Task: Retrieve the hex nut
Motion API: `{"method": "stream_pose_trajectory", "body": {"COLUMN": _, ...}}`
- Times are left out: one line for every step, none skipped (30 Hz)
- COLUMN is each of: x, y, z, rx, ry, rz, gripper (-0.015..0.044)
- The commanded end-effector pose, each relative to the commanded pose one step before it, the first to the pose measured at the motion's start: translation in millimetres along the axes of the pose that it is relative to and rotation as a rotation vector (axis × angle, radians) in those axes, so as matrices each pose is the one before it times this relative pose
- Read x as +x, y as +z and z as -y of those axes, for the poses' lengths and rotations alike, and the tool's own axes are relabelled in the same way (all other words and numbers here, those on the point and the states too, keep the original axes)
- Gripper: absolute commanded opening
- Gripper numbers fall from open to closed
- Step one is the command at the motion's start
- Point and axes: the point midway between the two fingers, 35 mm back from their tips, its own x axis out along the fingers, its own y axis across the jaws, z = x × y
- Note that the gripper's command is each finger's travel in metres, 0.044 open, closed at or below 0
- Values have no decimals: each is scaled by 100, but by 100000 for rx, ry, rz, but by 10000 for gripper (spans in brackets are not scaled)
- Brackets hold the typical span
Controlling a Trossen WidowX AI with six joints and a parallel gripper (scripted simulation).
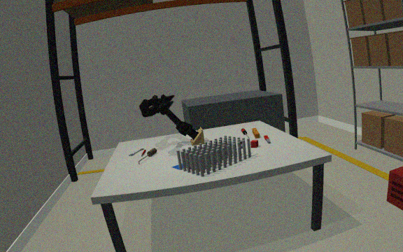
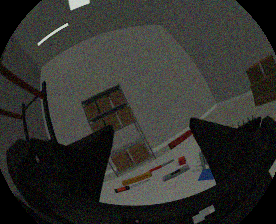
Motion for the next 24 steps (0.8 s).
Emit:
{"method": "stream_pose_trajectory", "body": {"x": 80, "y": -149, "z": 243, "rx": -10, "ry": -420, "rz": -780, "gripper": 426}}
{"method": "stream_pose_trajectory", "body": {"x": 244, "y": -442, "z": 730, "rx": -29, "ry": -1311, "rz": -2303, "gripper": 440}}
{"method": "stream_pose_trajectory", "body": {"x": 433, "y": -715, "z": 1217, "rx": -42, "ry": -2351, "rz": -3716, "gripper": 440}}
{"method": "stream_pose_trajectory", "body": {"x": 581, "y": -830, "z": 1478, "rx": -31, "ry": -3139, "rz": -4313, "gripper": 440}}
{"method": "stream_pose_trajectory", "body": {"x": 646, "y": -776, "z": 1464, "rx": 4, "ry": -3428, "rz": -4062, "gripper": 440}}
{"method": "stream_pose_trajectory", "body": {"x": 707, "y": -718, "z": 1442, "rx": 53, "ry": -3700, "rz": -3797, "gripper": 440}}
{"method": "stream_pose_trajectory", "body": {"x": 764, "y": -657, "z": 1411, "rx": 115, "ry": -3957, "rz": -3521, "gripper": 440}}
{"method": "stream_pose_trajectory", "body": {"x": 816, "y": -594, "z": 1372, "rx": 190, "ry": -4197, "rz": -3236, "gripper": 440}}
{"method": "stream_pose_trajectory", "body": {"x": 862, "y": -529, "z": 1325, "rx": 279, "ry": -4419, "rz": -2942, "gripper": 440}}
{"method": "stream_pose_trajectory", "body": {"x": 901, "y": -465, "z": 1271, "rx": 380, "ry": -4623, "rz": -2642, "gripper": 440}}
{"method": "stream_pose_trajectory", "body": {"x": 1040, "y": -446, "z": 1351, "rx": 560, "ry": -5386, "rz": -2593, "gripper": 440}}
{"method": "stream_pose_trajectory", "body": {"x": 1026, "y": -356, "z": 1216, "rx": 686, "ry": -5360, "rz": -2127, "gripper": 440}}
{"method": "stream_pose_trajectory", "body": {"x": 821, "y": -230, "z": 890, "rx": 650, "ry": -4314, "rz": -1418, "gripper": 440}}
{"method": "stream_pose_trajectory", "body": {"x": 825, "y": -192, "z": 835, "rx": 754, "ry": -4402, "rz": -1200, "gripper": 440}}
{"method": "stream_pose_trajectory", "body": {"x": 821, "y": -156, "z": 776, "rx": 862, "ry": -4459, "rz": -980, "gripper": 440}}
{"method": "stream_pose_trajectory", "body": {"x": 825, "y": -126, "z": 728, "rx": 991, "ry": -4584, "rz": -777, "gripper": 440}}
{"method": "stream_pose_trajectory", "body": {"x": 829, "y": -98, "z": 682, "rx": 1139, "ry": -4729, "rz": -570, "gripper": 440}}
{"method": "stream_pose_trajectory", "body": {"x": 840, "y": -75, "z": 643, "rx": 1325, "ry": -4952, "rz": -360, "gripper": 440}}
{"method": "stream_pose_trajectory", "body": {"x": 840, "y": -53, "z": 596, "rx": 1528, "ry": -5153, "rz": -130, "gripper": 440}}
{"method": "stream_pose_trajectory", "body": {"x": 846, "y": -35, "z": 554, "rx": 1788, "ry": -5442, "rz": 120, "gripper": 440}}
{"method": "stream_pose_trajectory", "body": {"x": 851, "y": -20, "z": 512, "rx": 2114, "ry": -5801, "rz": 407, "gripper": 440}}
{"method": "stream_pose_trajectory", "body": {"x": 843, "y": -11, "z": 464, "rx": 2504, "ry": -6186, "rz": 737, "gripper": 440}}
{"method": "stream_pose_trajectory", "body": {"x": 821, "y": -9, "z": 411, "rx": 2982, "ry": -6613, "rz": 1120, "gripper": 440}}
{"method": "stream_pose_trajectory", "body": {"x": 787, "y": -18, "z": 361, "rx": 3620, "ry": -7177, "rz": 1589, "gripper": 440}}
